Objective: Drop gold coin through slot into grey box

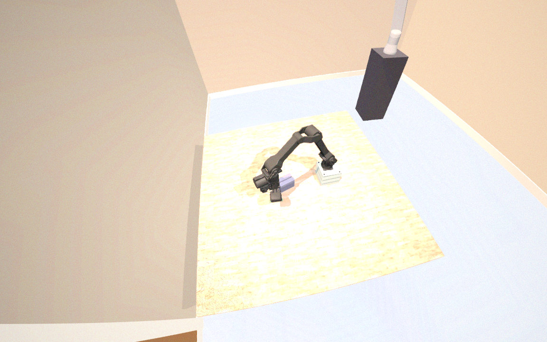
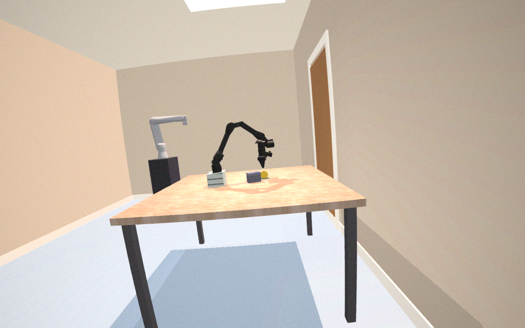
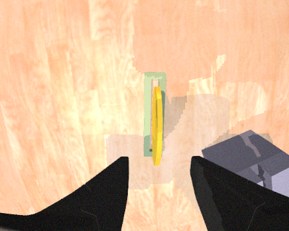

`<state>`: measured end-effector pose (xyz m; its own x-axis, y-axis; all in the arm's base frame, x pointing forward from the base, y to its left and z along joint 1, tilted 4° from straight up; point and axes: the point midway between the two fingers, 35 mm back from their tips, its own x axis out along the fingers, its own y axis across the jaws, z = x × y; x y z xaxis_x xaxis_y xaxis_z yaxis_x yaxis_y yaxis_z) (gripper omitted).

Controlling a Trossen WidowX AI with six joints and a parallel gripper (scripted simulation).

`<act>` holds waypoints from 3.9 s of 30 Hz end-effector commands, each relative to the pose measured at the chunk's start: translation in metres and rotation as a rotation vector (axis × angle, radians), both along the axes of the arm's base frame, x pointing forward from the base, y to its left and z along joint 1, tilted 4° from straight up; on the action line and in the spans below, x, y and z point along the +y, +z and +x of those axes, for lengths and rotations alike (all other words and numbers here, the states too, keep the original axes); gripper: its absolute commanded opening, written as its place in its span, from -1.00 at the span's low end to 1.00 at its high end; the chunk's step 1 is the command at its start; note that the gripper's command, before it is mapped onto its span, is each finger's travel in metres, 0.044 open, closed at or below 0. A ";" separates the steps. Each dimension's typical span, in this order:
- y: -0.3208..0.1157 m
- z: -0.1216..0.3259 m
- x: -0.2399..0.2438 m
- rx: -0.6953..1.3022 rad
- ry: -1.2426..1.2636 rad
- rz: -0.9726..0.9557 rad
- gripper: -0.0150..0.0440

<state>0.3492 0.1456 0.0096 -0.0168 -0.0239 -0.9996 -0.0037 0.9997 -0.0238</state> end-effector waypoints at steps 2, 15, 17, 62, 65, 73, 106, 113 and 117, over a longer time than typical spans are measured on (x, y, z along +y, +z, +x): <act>-0.011 0.000 -0.002 0.001 -0.003 -0.004 0.05; -0.030 0.001 -0.002 0.001 -0.003 -0.004 0.05; -0.033 0.001 -0.002 0.001 -0.003 -0.004 0.05; -0.081 -0.001 -0.005 0.001 -0.003 -0.004 -0.49; -0.081 -0.001 -0.005 0.001 -0.003 -0.004 -0.49; -0.062 0.002 -0.003 0.001 -0.003 -0.004 -0.49; 0.014 0.002 -0.001 0.001 0.002 -0.004 -0.49; 0.015 -0.002 -0.001 0.007 0.210 0.000 -0.49; 0.015 -0.004 -0.001 0.010 0.342 0.002 -0.49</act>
<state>0.3478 0.1448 0.0237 -0.0186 -0.0265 -0.9995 -0.2385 0.9709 -0.0213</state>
